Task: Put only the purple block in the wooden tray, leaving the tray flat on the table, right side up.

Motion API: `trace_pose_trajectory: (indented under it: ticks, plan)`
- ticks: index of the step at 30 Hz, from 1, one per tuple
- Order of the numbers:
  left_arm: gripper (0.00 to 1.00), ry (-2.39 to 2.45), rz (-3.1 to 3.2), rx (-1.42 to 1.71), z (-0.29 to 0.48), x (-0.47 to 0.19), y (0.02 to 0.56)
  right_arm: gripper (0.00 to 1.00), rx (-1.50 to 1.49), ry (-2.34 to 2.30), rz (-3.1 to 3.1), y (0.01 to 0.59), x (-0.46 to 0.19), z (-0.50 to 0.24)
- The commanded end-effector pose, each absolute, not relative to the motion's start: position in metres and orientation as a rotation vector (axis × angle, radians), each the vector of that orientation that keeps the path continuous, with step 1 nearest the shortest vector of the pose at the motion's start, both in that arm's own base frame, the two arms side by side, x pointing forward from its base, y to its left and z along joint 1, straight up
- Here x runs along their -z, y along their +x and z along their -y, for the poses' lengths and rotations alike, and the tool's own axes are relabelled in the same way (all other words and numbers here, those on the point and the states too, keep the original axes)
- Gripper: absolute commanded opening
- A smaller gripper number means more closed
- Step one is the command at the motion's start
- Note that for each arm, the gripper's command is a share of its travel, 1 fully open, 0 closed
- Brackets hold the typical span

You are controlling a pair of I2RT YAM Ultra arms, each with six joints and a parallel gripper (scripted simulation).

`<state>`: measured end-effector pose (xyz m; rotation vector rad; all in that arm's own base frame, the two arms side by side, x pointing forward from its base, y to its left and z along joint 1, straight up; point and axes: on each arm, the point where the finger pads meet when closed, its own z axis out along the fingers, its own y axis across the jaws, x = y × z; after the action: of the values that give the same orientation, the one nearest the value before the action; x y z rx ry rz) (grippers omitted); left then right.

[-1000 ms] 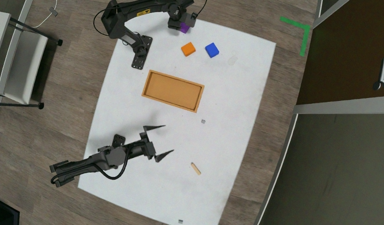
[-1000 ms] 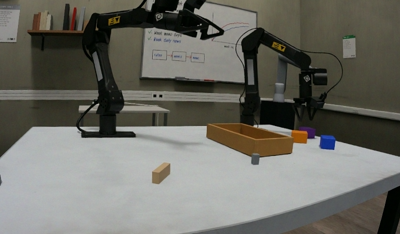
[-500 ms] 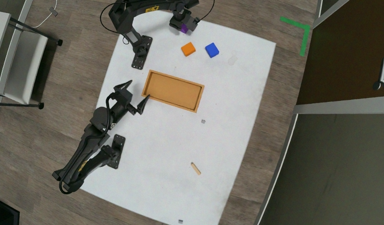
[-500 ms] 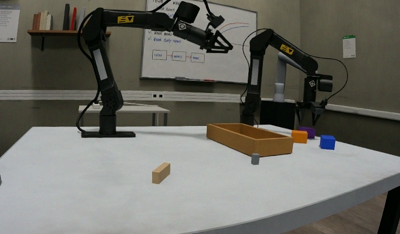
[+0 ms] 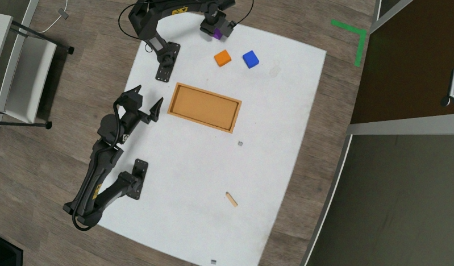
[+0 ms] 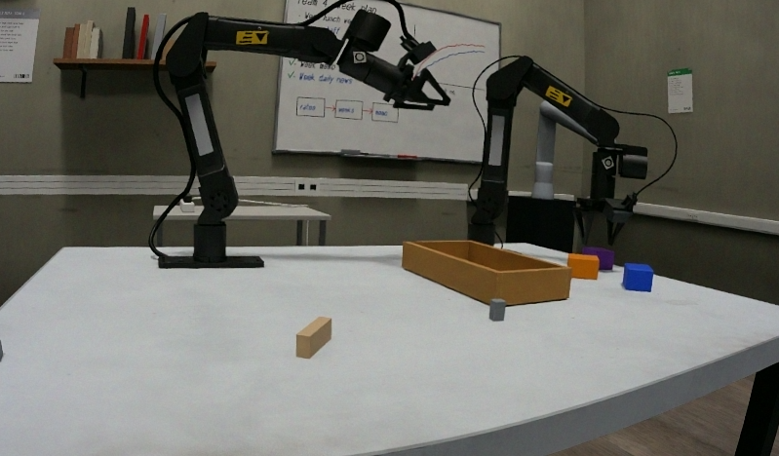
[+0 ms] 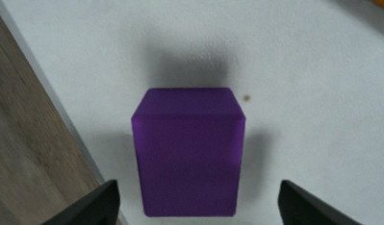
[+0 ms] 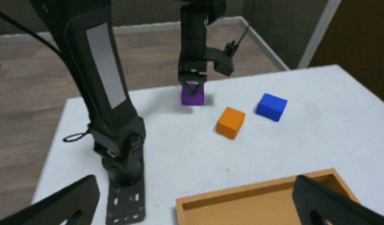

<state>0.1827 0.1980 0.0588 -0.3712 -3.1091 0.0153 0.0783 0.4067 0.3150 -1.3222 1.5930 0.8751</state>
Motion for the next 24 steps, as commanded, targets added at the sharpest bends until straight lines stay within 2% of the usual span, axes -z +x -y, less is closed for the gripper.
trace_pose_trajectory:
  ticks: [1, 17, 24]
  plan:
    - [0.77, -0.379, 3.126, 0.017, -0.207, -0.061, 0.186, 1.0, -0.882, -1.293, -1.568, 0.08, -0.333, -0.409]
    - [0.77, -0.379, 3.12, 0.003, -0.207, -0.037, 0.184, 1.0, -0.886, -1.295, -1.57, 0.08, -0.331, -0.407]
    - [0.68, -0.379, 3.12, 0.003, -0.207, -0.026, 0.184, 1.0, -0.886, -1.295, -1.57, 0.08, -0.331, -0.407]
